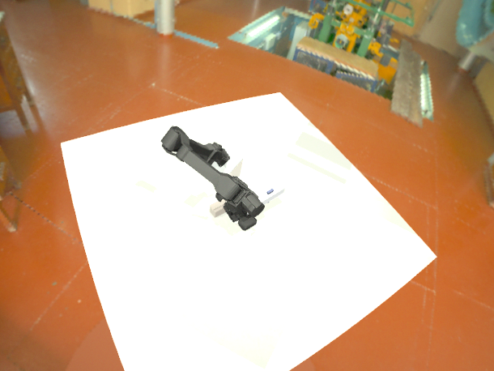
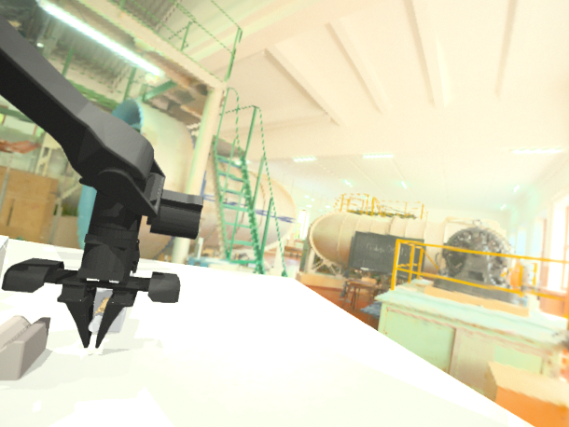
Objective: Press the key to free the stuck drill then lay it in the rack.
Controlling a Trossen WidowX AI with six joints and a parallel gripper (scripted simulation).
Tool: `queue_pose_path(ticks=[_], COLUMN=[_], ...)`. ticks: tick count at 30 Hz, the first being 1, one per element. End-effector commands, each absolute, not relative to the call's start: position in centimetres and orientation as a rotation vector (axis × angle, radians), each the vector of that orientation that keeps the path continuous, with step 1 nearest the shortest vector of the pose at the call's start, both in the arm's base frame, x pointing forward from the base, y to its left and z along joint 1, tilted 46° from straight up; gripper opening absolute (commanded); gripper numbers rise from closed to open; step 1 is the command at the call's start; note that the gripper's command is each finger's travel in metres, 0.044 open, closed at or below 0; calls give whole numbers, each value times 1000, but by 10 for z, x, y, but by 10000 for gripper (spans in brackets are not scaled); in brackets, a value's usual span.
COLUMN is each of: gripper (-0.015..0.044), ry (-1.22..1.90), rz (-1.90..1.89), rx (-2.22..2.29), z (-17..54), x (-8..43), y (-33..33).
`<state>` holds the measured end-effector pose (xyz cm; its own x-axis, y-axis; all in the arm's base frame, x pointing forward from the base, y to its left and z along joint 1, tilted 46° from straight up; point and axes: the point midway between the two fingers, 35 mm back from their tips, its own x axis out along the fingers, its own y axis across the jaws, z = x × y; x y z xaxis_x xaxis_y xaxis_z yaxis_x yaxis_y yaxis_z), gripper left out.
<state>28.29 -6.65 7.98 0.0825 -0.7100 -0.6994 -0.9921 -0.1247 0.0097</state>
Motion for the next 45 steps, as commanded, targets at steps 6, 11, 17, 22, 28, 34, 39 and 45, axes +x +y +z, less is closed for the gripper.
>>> queue_pose_path(ticks=[6,11,17,22,28,34,39,45], gripper=[210,341,440,440,440,440,440,440], ry=[1674,1674,1674,1674,1674,1674,1674,1674], rz=[783,782,782,782,782,782,782,782], rx=[-1891,-1894,-1898,-1898,-1898,-1898,-1898,-1898], z=[79,78,74,72,70,68,66,64], x=[283,283,282,282,283,283,283,283], y=[-65,-65,-63,-62,-61,-60,-59,-58])
